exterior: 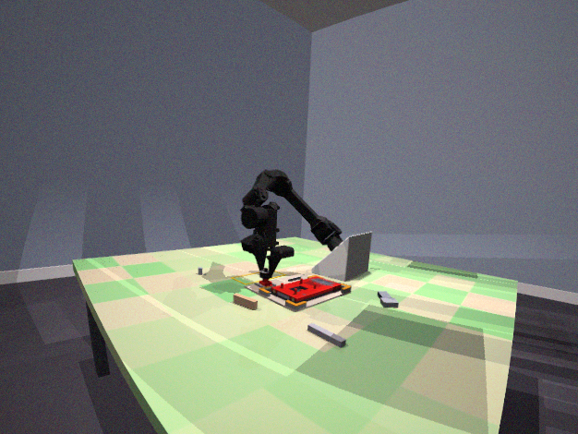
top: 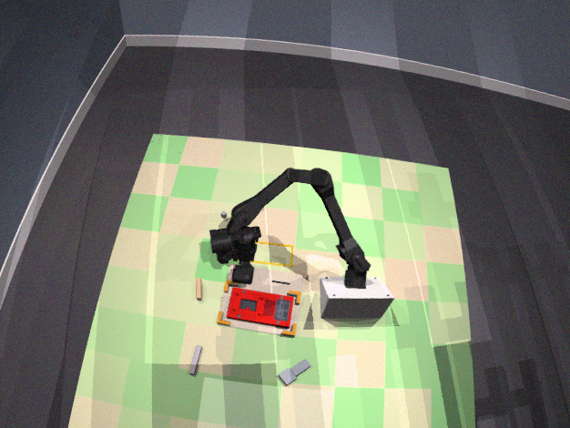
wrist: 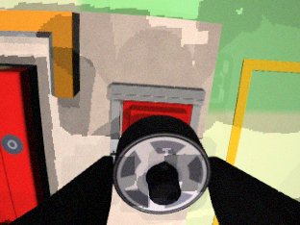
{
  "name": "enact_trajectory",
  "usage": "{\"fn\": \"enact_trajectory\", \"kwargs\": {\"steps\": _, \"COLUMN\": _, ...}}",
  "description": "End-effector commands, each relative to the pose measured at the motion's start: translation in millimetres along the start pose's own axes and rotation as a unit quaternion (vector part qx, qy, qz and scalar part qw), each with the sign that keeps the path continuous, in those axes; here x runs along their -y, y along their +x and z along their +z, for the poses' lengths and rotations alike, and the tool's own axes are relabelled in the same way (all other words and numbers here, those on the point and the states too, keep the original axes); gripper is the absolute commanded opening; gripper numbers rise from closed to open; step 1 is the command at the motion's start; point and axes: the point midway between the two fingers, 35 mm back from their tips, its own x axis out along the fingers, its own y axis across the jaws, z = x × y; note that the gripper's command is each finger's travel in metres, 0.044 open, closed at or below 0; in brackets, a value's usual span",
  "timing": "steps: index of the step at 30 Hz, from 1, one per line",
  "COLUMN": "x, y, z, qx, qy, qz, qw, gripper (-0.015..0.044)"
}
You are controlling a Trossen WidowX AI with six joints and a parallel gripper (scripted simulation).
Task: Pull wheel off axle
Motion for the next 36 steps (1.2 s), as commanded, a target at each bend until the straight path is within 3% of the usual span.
{"fn": "enact_trajectory", "kwargs": {"steps": 1, "x": -2, "y": -11, "z": 0, "qx": 0.007, "qy": -0.004, "qz": 0.002, "qw": 1.000, "gripper": 0.0000}}
{"fn": "enact_trajectory", "kwargs": {"steps": 36, "x": -2, "y": -23, "z": 0, "qx": 0.008, "qy": -0.005, "qz": 0.001, "qw": 1.000, "gripper": 0.0000}}
